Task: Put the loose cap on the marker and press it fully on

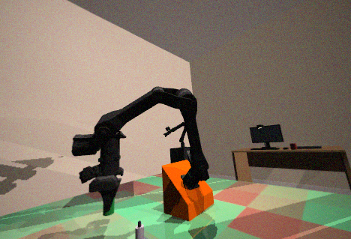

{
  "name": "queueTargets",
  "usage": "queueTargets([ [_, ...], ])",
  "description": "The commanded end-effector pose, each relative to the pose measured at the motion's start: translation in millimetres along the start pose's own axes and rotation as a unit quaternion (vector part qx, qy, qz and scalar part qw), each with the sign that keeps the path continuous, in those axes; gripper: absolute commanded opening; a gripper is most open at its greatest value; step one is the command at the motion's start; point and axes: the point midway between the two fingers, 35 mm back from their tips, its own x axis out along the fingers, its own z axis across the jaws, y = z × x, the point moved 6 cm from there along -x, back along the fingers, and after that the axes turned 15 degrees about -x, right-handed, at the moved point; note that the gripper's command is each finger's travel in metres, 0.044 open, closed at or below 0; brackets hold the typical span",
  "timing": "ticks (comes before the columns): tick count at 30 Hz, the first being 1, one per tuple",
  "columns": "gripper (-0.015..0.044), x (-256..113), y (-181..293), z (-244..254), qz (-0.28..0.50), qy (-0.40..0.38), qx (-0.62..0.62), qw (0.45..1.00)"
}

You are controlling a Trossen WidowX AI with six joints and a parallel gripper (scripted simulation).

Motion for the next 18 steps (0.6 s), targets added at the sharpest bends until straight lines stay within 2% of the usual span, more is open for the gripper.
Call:
queueTargets([
  [1, 0.0000, -7, 1, 20, -0.002, 0.000, 0.001, 1.000],
  [18, 0.0000, -27, 17, 88, -0.001, 0.000, -0.004, 1.000],
])
